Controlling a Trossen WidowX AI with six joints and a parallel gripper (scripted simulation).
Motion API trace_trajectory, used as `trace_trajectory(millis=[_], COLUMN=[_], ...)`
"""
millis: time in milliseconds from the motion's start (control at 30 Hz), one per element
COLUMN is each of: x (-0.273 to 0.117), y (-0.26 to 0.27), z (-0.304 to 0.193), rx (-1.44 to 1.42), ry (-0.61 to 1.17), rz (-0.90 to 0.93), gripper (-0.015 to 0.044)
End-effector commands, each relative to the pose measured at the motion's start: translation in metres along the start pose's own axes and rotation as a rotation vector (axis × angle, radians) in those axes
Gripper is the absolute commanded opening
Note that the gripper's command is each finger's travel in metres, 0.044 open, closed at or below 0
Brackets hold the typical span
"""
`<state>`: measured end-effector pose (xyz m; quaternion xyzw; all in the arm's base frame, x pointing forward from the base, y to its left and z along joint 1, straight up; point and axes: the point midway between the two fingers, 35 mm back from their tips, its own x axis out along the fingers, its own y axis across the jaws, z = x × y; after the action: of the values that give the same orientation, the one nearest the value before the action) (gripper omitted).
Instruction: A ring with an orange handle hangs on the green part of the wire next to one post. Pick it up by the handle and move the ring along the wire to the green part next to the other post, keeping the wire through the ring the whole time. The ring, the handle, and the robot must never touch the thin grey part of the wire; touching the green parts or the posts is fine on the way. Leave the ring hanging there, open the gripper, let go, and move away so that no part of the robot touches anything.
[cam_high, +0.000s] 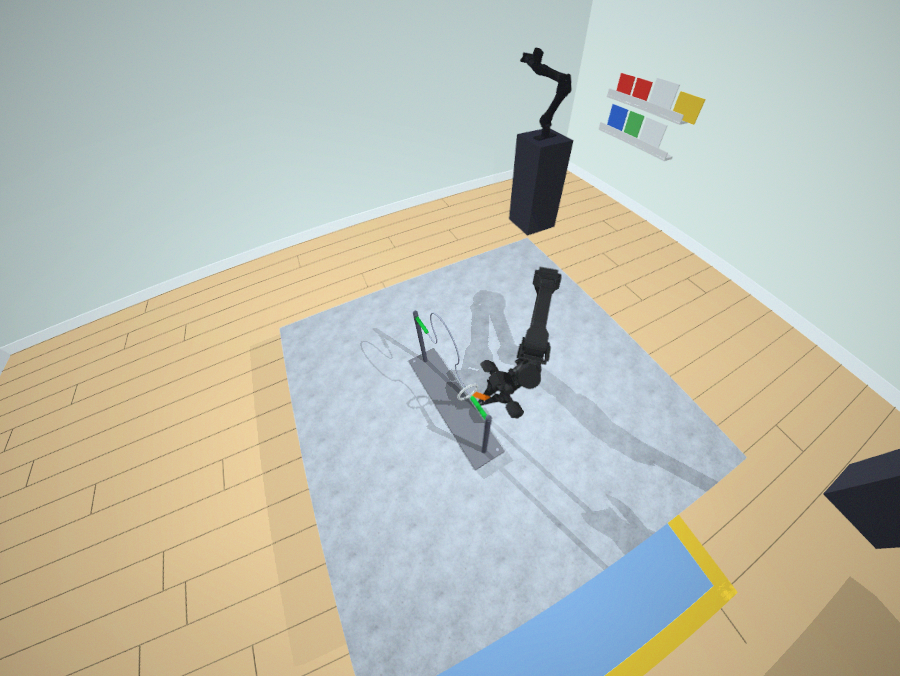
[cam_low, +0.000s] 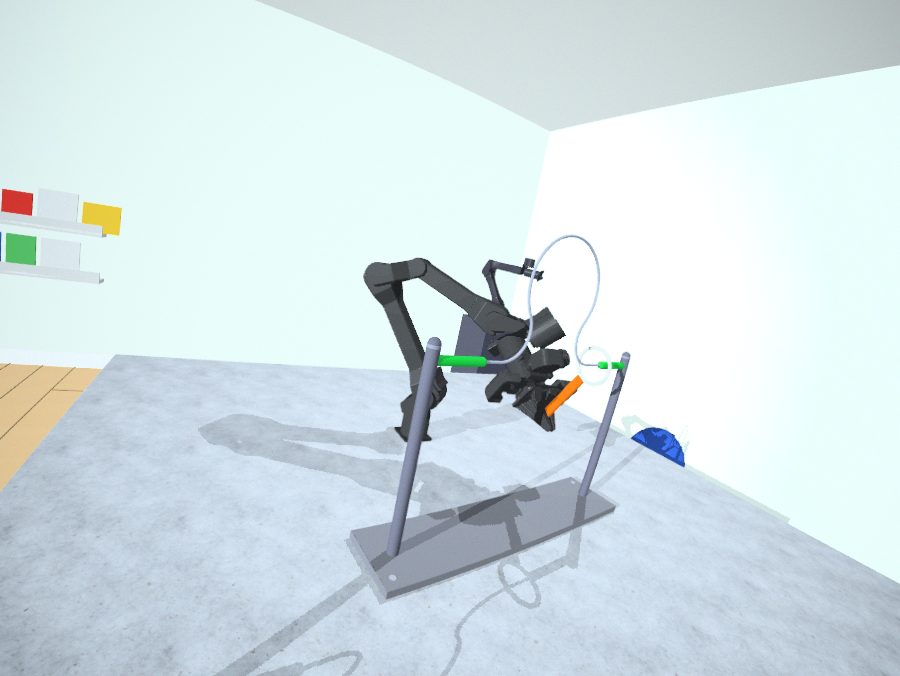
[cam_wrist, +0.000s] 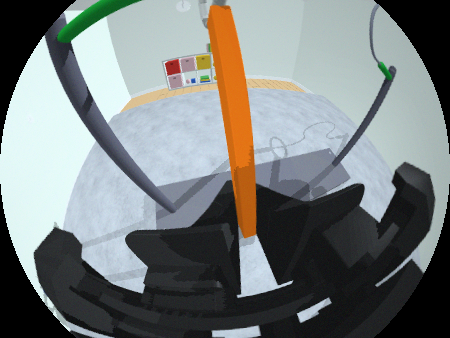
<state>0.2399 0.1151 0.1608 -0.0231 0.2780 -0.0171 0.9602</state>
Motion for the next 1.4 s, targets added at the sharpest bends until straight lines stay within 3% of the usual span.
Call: trace_trajectory(millis=[0, 1367], x=[0.0, -0.001], y=[0.005, 0.04], z=[0.001, -0.005], rx=[0.009, 0.013], ry=[-0.001, -0.008], rz=[-0.003, -0.002], gripper=[-0.015, -0.015])
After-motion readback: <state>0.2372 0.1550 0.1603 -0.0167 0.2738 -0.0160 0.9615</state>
